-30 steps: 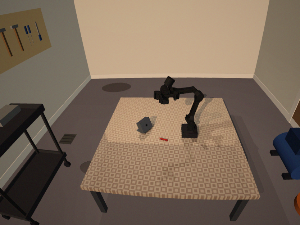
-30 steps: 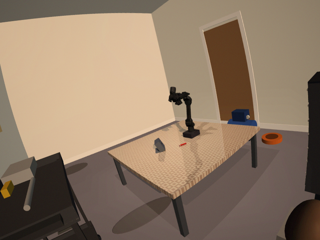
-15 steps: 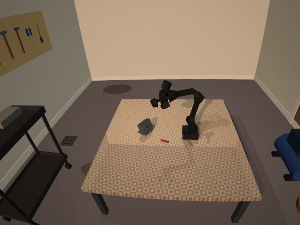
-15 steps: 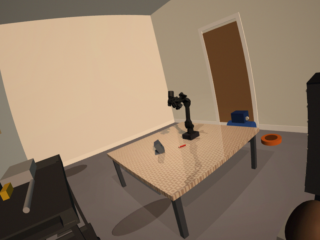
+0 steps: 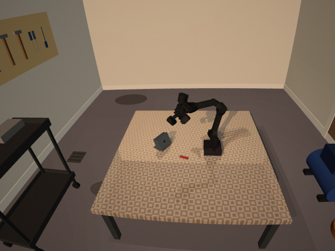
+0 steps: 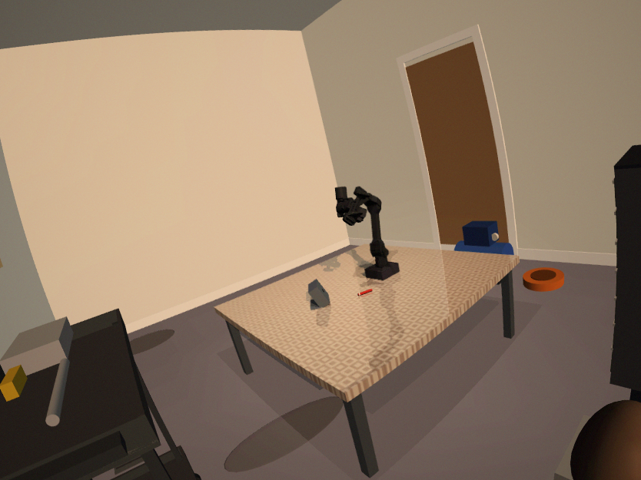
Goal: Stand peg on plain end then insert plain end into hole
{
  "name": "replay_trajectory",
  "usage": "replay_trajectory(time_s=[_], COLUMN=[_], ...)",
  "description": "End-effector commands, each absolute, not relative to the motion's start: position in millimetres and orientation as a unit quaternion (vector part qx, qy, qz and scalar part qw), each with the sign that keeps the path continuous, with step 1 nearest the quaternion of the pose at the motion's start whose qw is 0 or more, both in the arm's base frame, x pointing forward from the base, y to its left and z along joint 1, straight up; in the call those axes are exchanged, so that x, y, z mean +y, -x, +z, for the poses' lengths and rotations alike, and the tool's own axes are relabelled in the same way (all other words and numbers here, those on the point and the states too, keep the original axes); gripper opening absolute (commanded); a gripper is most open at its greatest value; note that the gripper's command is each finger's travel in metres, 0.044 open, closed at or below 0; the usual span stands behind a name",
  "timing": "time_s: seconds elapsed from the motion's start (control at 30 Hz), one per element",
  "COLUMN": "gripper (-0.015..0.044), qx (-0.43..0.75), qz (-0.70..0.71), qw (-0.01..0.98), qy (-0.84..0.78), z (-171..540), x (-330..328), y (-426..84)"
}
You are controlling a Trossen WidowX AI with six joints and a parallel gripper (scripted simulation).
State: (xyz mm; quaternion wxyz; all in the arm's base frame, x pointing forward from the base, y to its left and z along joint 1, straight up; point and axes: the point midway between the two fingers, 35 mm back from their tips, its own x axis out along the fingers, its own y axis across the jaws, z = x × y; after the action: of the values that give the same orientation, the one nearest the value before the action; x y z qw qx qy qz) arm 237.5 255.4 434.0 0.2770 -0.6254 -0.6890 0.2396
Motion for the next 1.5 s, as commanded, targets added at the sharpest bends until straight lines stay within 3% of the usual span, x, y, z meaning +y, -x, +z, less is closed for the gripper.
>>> replay_trajectory(time_s=[0.0, 0.77, 1.47], gripper=[0.044, 0.044, 0.044], qx=[-0.652, -0.409, -0.123], qz=[0.289, 0.486, 0.567], qw=[0.328, 0.553, 0.705], qy=[0.62, 0.539, 0.408], z=[424.3, 365.0, 296.1], x=[258.2, 264.0, 257.6], y=[-249.2, -297.5, -327.1])
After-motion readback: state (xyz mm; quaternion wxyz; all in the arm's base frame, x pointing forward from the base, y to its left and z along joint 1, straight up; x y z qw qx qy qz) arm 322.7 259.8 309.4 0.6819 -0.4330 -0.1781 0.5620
